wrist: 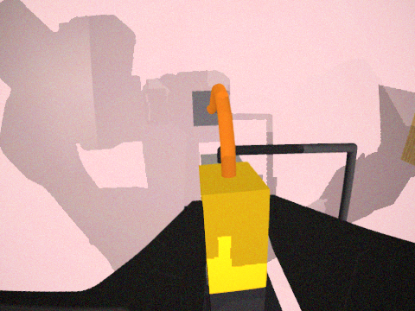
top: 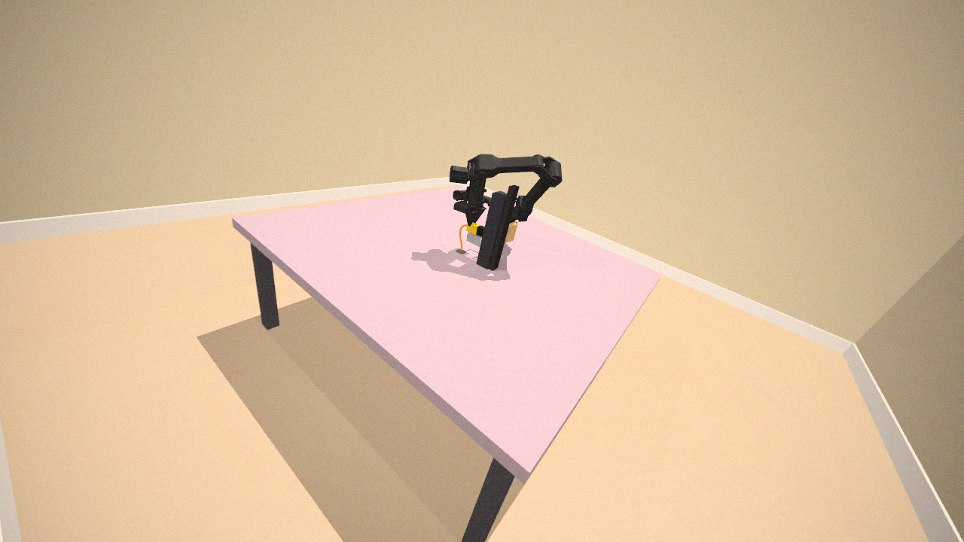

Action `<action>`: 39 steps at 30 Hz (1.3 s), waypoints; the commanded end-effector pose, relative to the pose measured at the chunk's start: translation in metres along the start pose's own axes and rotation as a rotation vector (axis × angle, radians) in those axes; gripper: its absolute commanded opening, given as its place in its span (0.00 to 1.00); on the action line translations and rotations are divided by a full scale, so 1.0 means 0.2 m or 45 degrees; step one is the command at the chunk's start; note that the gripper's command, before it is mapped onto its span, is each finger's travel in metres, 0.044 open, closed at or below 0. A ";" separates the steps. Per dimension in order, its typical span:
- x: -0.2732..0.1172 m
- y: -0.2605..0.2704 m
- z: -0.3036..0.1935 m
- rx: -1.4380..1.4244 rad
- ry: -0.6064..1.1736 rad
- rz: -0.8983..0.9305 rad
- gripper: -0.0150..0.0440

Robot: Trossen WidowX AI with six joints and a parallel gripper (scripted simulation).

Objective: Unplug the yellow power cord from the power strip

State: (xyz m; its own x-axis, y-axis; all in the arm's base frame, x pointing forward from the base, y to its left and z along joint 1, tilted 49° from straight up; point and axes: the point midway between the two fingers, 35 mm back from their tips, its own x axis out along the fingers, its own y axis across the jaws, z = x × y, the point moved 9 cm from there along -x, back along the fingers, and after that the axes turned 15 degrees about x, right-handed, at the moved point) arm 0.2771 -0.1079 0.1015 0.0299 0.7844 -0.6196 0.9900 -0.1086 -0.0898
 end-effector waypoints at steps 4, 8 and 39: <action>-0.06 0.03 0.17 0.014 -0.071 0.035 0.25; -0.04 0.02 0.12 0.016 -0.065 0.035 0.43; -0.12 0.09 0.40 0.015 -0.070 0.037 1.00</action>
State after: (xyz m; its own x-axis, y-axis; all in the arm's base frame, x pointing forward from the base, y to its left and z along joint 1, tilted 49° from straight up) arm 0.2827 -0.1762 0.0524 0.0558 0.7469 -0.6626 0.9862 -0.1448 -0.0802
